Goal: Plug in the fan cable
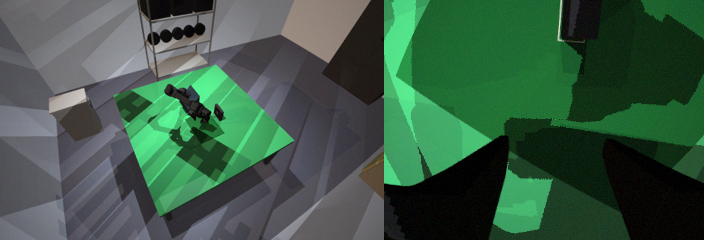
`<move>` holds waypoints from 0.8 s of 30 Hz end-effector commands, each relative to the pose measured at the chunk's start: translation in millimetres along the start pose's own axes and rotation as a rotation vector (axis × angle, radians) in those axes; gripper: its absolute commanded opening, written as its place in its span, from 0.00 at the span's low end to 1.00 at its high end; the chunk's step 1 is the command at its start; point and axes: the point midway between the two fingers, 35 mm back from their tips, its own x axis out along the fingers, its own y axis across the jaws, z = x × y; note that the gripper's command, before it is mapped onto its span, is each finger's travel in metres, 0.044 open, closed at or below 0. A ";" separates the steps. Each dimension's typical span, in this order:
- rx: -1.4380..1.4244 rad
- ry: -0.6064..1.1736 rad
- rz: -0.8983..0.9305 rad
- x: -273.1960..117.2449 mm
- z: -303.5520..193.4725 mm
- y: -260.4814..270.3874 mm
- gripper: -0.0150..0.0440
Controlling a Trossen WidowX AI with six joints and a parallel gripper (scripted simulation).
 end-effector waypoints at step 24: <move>0.001 0.001 -0.001 -0.4 -0.6 0.0 0.69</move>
